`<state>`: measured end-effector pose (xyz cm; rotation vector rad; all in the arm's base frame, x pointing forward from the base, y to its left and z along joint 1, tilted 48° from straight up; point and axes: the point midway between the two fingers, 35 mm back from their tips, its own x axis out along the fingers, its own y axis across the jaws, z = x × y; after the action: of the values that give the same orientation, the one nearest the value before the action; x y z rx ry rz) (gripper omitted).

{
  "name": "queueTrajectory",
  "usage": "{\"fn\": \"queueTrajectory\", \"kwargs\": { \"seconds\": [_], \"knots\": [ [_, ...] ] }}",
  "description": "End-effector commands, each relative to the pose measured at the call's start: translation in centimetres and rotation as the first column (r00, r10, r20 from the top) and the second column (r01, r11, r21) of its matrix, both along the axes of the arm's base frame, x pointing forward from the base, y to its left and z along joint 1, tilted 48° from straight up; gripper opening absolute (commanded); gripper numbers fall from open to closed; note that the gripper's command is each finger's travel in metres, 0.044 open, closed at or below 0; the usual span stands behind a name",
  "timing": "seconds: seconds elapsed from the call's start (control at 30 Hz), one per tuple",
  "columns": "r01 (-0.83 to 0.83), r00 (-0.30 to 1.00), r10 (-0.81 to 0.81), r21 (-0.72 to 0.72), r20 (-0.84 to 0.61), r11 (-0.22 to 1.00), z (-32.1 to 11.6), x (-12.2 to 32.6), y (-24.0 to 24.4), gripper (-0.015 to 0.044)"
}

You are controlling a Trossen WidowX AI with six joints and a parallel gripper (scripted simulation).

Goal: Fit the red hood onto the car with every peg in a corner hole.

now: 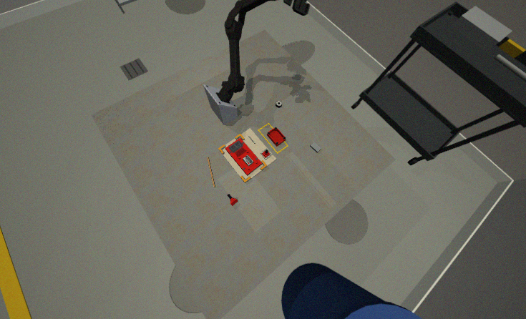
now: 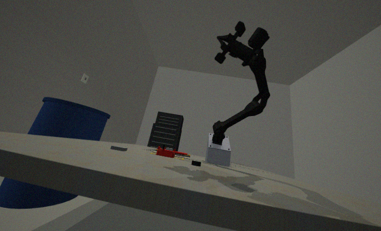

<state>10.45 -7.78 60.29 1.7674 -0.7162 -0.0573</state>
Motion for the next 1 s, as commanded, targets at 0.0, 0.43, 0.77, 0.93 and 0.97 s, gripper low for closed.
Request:
{"fn": "queueTrajectory", "kwargs": {
  "seconds": [0.0, 0.43, 0.77, 0.93, 0.97],
  "knots": [
    [0.0, 1.0, 0.0, 0.0, 0.0, 1.0, 0.0, 0.0, 0.0, 0.0],
    [-0.189, 0.965, 0.149, -0.185, -0.214, 0.964, -6.6, 12.5, 6.1, 0.0315],
    [-0.419, 0.868, 0.252, -0.358, -0.428, 0.835, -18.4, 21.8, 13.5, 0.044],
    [-0.539, 0.799, 0.286, -0.42, -0.528, 0.73, -25.8, 23.9, 16.9, 0.044],
    [-0.562, 0.784, 0.292, -0.429, -0.547, 0.707, -27.3, 24.1, 17.6, 0.044]
  ]
}}
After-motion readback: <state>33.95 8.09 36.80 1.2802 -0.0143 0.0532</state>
